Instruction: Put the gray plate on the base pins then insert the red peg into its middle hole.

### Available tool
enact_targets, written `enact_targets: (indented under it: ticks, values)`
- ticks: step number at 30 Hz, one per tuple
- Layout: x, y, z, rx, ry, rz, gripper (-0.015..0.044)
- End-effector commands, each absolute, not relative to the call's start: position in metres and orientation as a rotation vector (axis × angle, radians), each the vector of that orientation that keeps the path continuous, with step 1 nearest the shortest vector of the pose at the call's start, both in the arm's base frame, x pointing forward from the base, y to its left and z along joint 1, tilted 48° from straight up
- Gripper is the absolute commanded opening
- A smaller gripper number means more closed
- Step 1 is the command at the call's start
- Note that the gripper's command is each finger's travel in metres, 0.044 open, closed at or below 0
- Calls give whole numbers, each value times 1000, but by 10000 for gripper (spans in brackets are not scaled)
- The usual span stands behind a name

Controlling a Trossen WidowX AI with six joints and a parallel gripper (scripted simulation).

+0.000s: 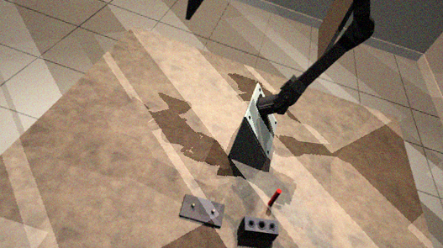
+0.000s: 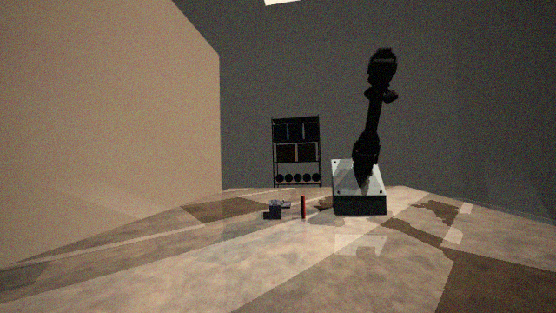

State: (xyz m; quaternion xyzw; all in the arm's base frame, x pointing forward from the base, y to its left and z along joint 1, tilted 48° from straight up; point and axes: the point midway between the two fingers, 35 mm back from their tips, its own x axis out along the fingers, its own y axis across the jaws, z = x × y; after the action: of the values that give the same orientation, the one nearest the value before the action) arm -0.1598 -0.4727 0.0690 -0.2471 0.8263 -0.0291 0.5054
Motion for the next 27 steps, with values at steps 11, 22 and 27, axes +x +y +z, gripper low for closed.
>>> enact_targets:
  ticks: [11, 22, 27]
  values:
    - [-16, -474, 60, -496, 1690, -231, 440]
    - [130, -428, 56, -258, 1396, -260, 440]
    - [202, -384, 55, -42, 1276, -248, 440]
